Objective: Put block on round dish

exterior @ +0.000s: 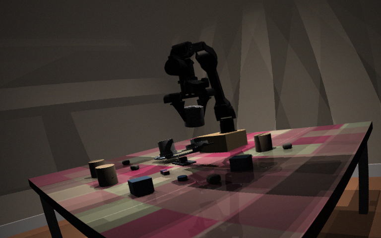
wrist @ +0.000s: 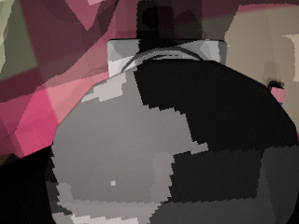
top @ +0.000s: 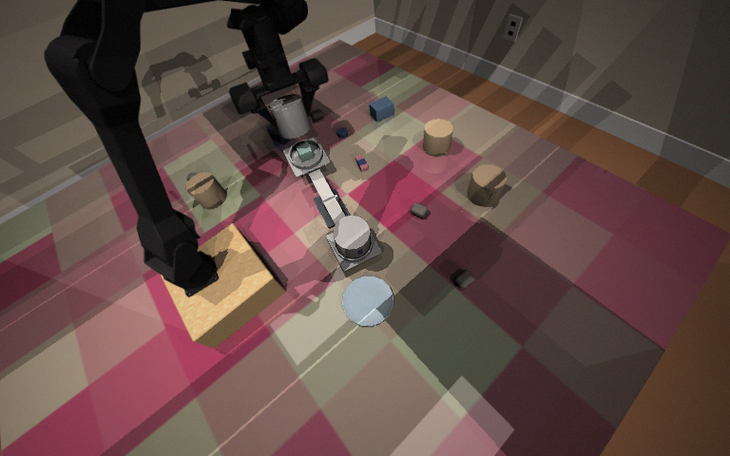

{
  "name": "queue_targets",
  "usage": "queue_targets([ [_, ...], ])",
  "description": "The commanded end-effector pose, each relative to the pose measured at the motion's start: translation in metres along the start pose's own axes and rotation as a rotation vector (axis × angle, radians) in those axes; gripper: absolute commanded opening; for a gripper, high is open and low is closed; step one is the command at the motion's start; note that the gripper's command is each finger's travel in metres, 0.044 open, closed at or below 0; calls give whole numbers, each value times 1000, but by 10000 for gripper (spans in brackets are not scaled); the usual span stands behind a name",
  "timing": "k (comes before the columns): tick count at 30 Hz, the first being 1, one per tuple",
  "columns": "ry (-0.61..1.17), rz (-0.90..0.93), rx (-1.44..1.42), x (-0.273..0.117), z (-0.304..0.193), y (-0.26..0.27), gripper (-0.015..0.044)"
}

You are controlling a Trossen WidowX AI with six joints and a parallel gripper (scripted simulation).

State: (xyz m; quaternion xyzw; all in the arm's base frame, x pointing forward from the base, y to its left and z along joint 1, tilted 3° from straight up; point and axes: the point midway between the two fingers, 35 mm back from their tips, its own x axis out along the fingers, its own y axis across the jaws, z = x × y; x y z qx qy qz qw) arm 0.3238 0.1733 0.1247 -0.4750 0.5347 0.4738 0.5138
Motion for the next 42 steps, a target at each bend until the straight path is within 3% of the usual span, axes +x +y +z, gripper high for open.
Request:
queue_targets([
  [1,-1,-1,0,0,0,0,0],
  [27,-1,-1,0,0,1,0,0],
  [42,-6,-2,-5,31,42,43,0],
])
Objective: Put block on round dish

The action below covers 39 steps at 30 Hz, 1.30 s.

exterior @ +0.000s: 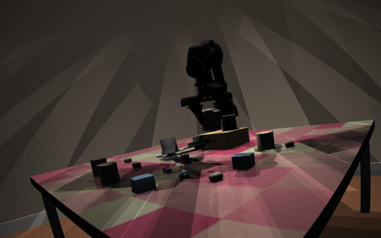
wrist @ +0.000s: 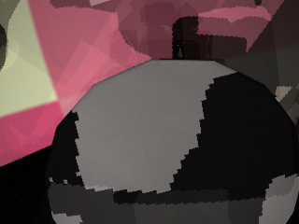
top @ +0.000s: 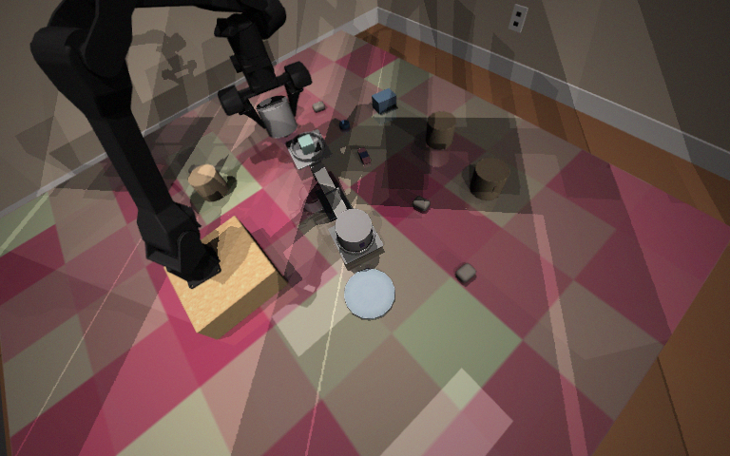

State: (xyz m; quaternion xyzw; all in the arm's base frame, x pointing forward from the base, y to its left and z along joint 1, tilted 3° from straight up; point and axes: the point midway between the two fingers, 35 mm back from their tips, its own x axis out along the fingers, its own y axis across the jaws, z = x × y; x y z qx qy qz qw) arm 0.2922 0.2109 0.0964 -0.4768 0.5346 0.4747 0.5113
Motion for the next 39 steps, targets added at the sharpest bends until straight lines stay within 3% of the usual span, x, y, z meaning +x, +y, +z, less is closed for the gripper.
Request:
queue_targets([
  [1,-10,-3,0,5,10,12,0],
  [27,-22,1,2,61,53,107,0],
  [39,-22,1,2,98,55,110,0],
])
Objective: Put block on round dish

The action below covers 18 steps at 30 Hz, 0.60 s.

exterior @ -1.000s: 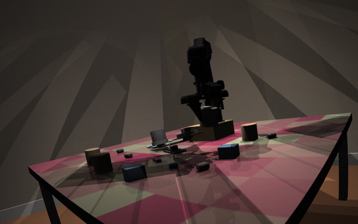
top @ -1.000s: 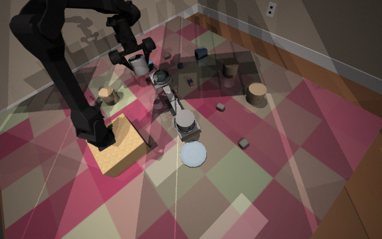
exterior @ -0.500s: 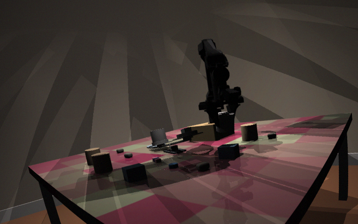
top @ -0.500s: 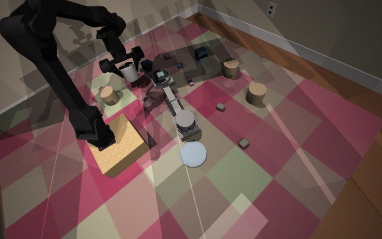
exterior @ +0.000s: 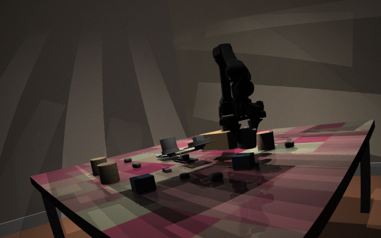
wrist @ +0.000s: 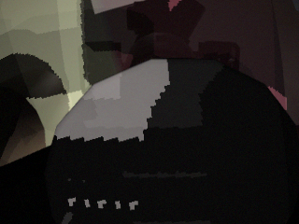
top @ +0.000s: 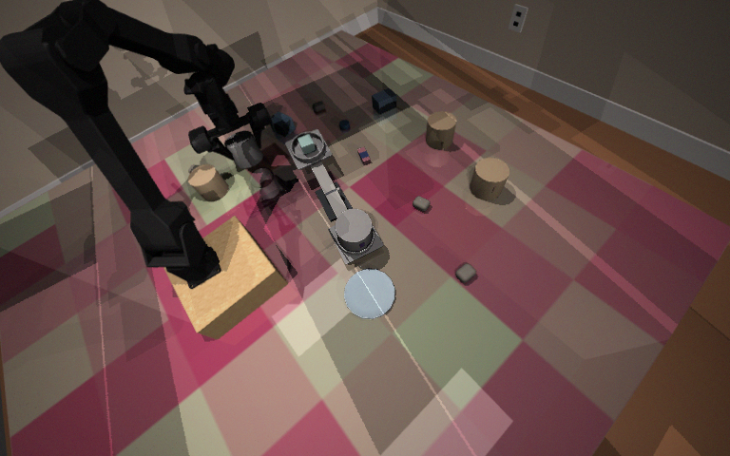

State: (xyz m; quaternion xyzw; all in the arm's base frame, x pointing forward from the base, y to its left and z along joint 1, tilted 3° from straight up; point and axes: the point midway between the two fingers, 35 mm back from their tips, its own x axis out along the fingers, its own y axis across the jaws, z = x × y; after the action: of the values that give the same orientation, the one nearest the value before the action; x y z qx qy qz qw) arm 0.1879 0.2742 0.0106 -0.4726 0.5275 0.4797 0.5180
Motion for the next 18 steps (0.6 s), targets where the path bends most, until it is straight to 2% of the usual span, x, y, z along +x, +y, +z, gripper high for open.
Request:
queue_targets([
  [1,1,4,3,14,-1,2,0],
  [17,1,4,3,34,-1,2,0],
  [18,8,4,0,30,-2,2,26],
])
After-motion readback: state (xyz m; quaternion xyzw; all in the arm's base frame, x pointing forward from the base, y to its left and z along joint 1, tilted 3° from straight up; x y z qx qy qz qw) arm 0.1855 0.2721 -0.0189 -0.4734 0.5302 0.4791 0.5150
